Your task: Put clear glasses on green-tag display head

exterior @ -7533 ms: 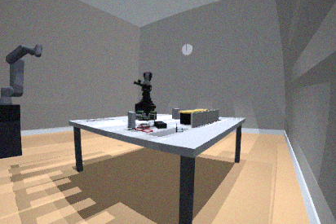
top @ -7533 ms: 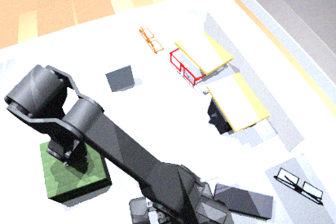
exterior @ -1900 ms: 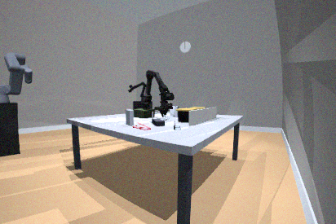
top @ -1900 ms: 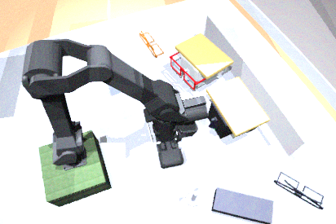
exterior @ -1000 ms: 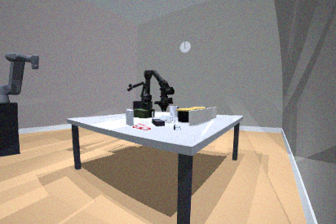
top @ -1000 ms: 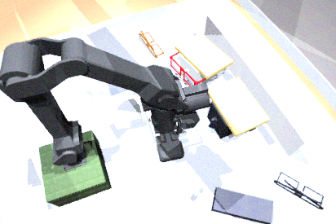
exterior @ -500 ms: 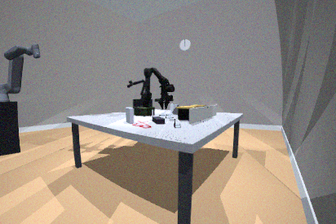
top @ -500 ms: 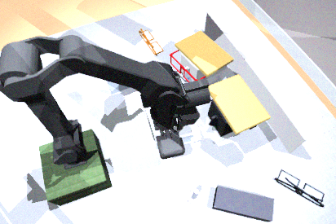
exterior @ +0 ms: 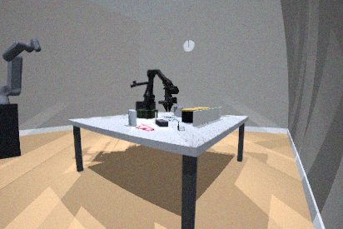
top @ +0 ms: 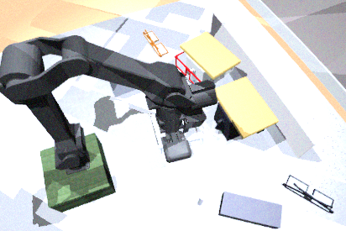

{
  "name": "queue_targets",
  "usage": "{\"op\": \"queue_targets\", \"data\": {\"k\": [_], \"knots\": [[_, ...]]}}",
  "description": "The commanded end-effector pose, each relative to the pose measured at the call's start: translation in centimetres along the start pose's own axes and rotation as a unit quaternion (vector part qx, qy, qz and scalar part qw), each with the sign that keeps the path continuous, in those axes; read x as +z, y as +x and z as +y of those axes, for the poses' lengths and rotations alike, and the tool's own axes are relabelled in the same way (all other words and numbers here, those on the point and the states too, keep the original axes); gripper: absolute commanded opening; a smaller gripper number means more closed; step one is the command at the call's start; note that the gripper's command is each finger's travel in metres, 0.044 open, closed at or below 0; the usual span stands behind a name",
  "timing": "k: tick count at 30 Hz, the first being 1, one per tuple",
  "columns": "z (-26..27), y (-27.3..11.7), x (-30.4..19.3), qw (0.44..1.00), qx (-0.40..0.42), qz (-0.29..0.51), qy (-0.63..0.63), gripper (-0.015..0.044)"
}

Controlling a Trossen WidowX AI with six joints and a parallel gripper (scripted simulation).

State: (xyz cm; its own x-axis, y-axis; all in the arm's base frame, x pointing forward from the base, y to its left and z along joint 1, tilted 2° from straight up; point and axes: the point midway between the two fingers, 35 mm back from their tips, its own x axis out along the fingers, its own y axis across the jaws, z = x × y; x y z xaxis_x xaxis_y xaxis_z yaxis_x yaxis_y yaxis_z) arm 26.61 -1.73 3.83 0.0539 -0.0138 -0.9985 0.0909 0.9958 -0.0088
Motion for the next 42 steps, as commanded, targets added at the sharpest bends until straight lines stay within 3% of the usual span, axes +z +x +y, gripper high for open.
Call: {"op": "queue_targets", "data": {"k": [1, 35, 42], "knots": [[-0.1, 0.6, 0.0, 1.0, -0.003, 0.001, 0.001, 0.014], [-0.1, 5.8, -0.2, 1.0, -0.003, 0.002, 0.001, 0.014], [0.0, 5.5, 0.0, 1.0, 0.0, 0.001, 0.001, 0.0093]]}}
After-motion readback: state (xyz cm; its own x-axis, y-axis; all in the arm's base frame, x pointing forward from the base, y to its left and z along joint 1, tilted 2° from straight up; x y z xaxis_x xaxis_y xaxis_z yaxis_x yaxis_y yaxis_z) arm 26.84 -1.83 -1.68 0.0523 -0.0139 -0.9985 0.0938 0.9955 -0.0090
